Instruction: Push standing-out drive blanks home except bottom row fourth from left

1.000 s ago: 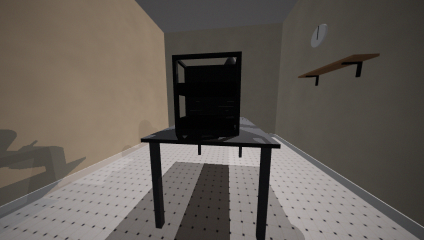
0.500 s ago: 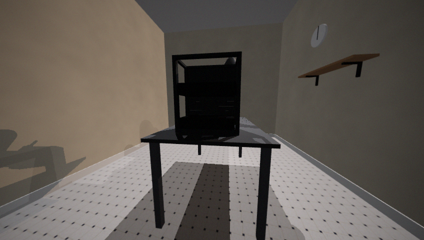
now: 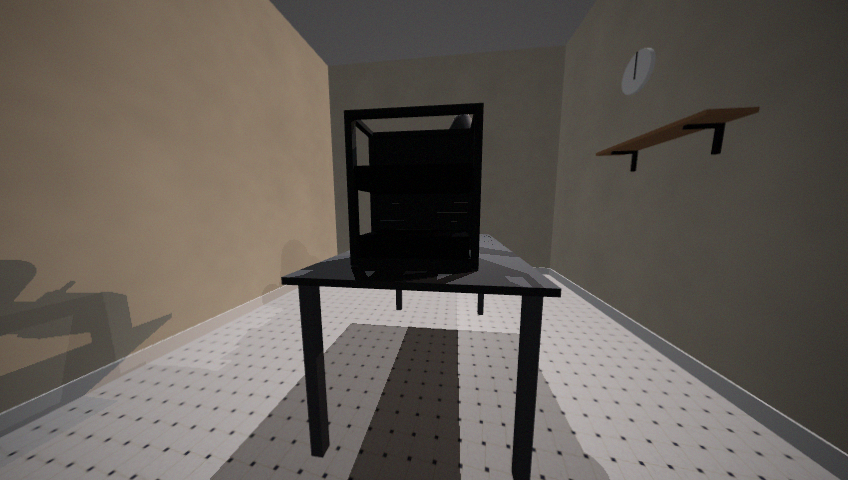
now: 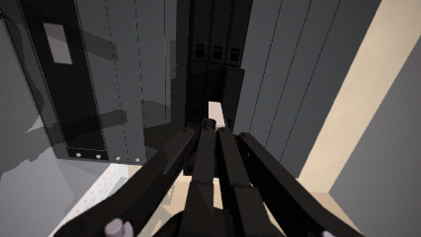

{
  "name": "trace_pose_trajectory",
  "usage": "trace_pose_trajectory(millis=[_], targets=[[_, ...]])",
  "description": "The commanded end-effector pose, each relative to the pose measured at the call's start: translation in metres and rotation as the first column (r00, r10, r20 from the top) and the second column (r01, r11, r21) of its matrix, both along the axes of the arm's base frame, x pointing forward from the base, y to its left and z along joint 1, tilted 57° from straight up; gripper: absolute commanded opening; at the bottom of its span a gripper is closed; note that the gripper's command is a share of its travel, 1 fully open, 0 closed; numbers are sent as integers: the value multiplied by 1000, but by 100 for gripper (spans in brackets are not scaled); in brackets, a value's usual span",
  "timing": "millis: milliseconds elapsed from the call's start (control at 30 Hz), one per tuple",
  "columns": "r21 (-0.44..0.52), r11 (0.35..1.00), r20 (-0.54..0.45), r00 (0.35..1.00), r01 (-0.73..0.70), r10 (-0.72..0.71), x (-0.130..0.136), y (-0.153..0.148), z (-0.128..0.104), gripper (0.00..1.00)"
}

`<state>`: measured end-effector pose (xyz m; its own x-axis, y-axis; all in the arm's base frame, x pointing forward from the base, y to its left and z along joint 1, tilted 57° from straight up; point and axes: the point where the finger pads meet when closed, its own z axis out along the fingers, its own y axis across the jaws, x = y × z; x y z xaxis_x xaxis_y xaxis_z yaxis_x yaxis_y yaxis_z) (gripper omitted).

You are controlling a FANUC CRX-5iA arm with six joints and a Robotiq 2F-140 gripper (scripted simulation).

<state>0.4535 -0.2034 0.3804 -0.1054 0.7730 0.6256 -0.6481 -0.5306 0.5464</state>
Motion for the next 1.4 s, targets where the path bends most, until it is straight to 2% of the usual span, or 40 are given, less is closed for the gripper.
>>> trace_pose_trajectory(millis=[0, 433, 700, 1367], targets=[[1, 1000, 0, 1000, 3, -3, -2, -1, -1, 0], [1, 1000, 0, 1000, 3, -3, -22, -16, 13, 0], [1, 1000, 0, 1000, 3, -3, 4, -28, 32, 0], [1, 1000, 0, 1000, 3, -3, 8, -30, 34, 0]])
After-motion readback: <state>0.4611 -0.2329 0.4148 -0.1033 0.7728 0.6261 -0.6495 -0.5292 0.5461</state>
